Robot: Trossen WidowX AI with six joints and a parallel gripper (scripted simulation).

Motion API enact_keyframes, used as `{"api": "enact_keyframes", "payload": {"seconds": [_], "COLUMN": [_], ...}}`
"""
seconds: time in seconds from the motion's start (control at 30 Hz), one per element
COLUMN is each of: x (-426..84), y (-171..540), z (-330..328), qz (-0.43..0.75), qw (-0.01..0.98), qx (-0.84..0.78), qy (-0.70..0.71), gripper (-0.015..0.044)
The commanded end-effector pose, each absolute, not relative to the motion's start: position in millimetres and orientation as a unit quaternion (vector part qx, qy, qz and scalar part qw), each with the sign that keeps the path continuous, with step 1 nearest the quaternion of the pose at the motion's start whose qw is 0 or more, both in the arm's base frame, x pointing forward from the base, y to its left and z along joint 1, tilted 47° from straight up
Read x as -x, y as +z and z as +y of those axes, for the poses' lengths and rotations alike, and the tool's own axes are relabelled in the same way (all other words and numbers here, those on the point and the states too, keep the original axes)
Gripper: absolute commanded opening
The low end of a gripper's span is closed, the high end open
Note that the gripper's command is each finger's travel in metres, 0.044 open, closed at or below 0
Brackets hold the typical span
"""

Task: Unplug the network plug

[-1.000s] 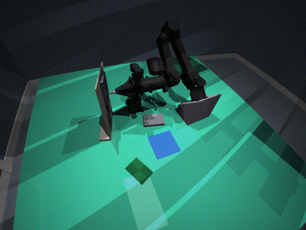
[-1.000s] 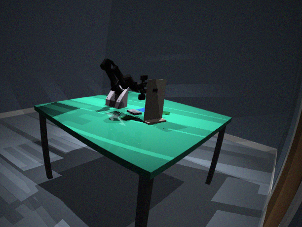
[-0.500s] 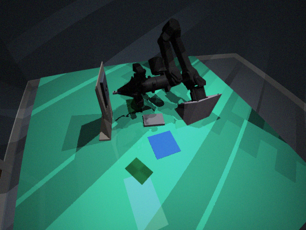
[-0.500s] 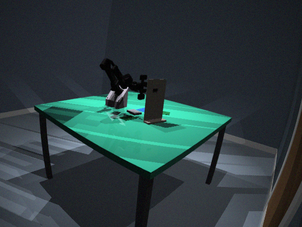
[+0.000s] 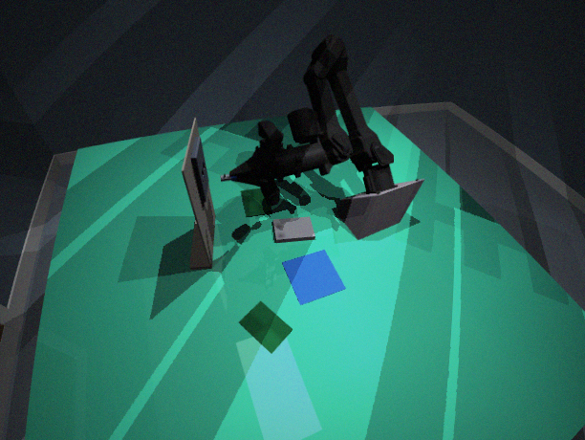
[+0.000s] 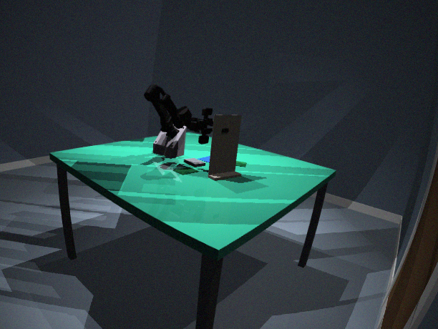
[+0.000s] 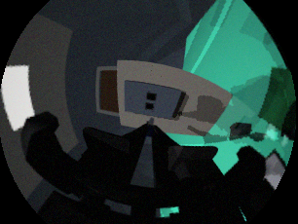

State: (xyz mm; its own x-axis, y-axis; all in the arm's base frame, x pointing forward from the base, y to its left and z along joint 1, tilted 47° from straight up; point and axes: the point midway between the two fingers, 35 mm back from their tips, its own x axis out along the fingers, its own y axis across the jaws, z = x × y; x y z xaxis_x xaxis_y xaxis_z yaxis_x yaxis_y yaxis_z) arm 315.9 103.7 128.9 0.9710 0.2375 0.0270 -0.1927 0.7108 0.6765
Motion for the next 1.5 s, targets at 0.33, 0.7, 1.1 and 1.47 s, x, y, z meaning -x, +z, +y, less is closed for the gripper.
{"api": "enact_keyframes", "payload": {"seconds": [0.33,0.7,1.1,1.47], "x": [-305.5,-302.0,-288.9,-272.9], "y": [127.2,124.1,141.5,157.4], "z": [104.9,105.4,123.1,137.2], "qz": [0.034,0.040,0.028,0.017], "qw": [0.923,0.925,0.924,0.922], "qx": [-0.365,-0.361,-0.362,-0.366], "qy": [0.114,0.113,0.117,0.121], "gripper": [0.0000,0.0000,0.0000,0.0000]}}
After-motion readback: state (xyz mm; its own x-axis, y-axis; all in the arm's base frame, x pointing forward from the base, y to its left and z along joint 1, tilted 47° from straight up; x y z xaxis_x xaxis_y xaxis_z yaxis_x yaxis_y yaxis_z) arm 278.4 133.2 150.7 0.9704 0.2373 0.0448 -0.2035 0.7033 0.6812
